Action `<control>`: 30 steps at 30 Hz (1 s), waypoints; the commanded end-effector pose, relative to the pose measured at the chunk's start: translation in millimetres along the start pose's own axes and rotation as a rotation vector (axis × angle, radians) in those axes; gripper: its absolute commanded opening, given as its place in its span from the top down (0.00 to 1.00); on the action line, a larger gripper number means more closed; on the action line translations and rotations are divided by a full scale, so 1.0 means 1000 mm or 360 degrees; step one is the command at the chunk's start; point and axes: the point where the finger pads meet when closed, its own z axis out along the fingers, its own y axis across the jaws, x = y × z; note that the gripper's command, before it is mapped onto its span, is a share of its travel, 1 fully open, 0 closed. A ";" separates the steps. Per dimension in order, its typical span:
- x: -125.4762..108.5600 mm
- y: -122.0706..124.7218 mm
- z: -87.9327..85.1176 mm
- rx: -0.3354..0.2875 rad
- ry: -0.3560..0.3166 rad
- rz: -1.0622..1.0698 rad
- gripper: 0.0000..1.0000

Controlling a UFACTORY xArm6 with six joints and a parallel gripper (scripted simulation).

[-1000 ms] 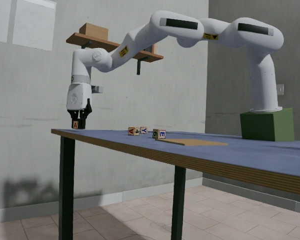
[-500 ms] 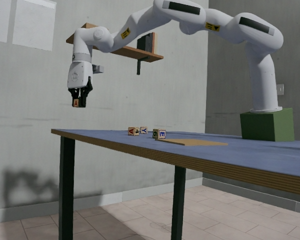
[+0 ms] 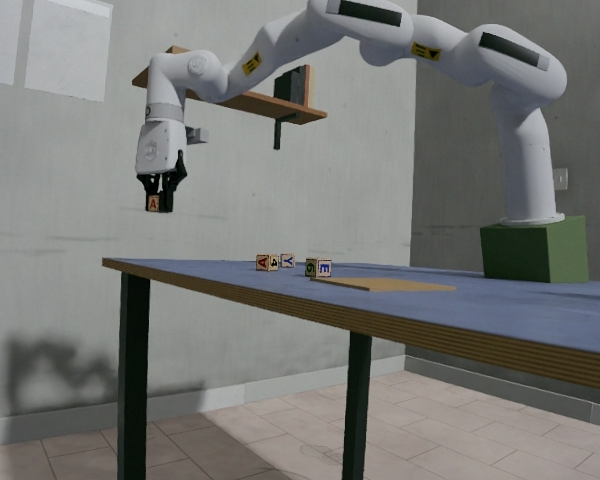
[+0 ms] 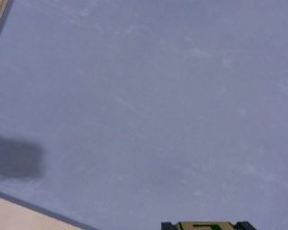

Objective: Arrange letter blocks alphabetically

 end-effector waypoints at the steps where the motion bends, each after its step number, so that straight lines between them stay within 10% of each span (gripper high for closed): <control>1: -0.014 0.011 -0.003 0.0009 0.0001 -0.0137 0.72; 30: -0.099 0.165 -0.004 -0.0002 0.0048 -0.1529 0.72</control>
